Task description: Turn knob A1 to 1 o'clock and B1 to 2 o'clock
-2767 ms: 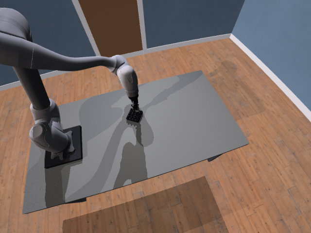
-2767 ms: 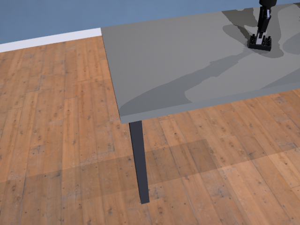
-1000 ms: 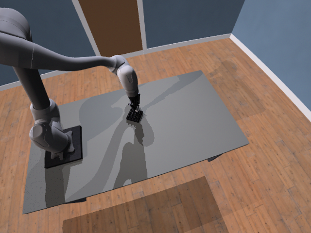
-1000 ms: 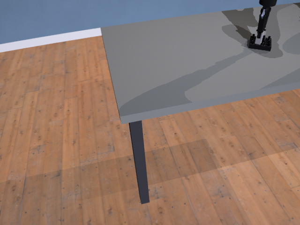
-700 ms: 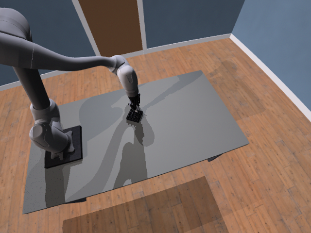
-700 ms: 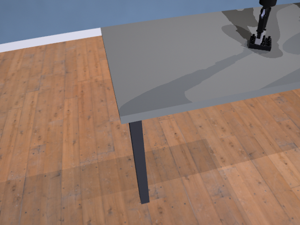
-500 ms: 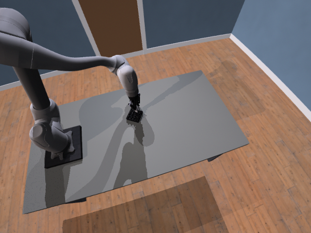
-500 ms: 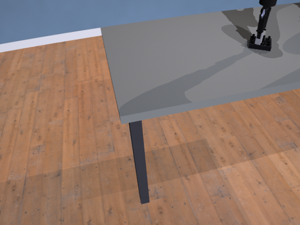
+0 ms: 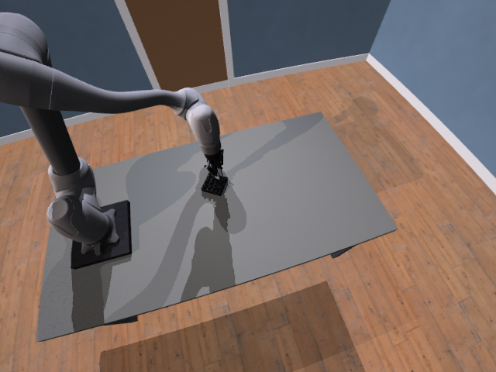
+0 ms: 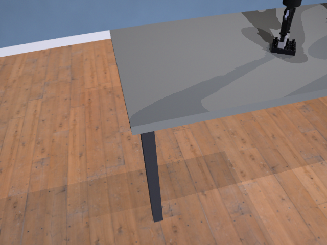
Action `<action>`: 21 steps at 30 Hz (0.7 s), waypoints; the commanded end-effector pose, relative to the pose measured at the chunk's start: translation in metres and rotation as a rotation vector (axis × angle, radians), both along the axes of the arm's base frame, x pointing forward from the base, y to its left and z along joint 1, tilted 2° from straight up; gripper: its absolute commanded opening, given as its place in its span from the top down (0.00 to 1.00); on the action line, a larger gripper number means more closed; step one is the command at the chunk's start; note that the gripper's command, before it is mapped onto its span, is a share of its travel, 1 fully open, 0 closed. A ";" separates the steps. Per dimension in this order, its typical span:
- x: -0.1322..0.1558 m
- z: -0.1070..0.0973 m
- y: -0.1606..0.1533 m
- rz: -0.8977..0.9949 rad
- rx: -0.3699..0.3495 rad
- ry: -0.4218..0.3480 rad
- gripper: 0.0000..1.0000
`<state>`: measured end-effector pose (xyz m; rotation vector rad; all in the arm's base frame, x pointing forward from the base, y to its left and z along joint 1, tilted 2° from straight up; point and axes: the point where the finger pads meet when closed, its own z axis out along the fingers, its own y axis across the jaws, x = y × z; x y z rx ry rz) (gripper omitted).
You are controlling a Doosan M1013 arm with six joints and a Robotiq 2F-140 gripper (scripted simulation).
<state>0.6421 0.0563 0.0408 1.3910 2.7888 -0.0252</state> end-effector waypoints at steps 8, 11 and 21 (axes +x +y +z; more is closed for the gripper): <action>0.000 0.010 0.000 0.000 0.000 0.000 0.88; 0.000 0.018 0.001 0.000 0.000 0.000 0.88; -0.001 0.036 0.001 0.000 0.000 0.000 0.88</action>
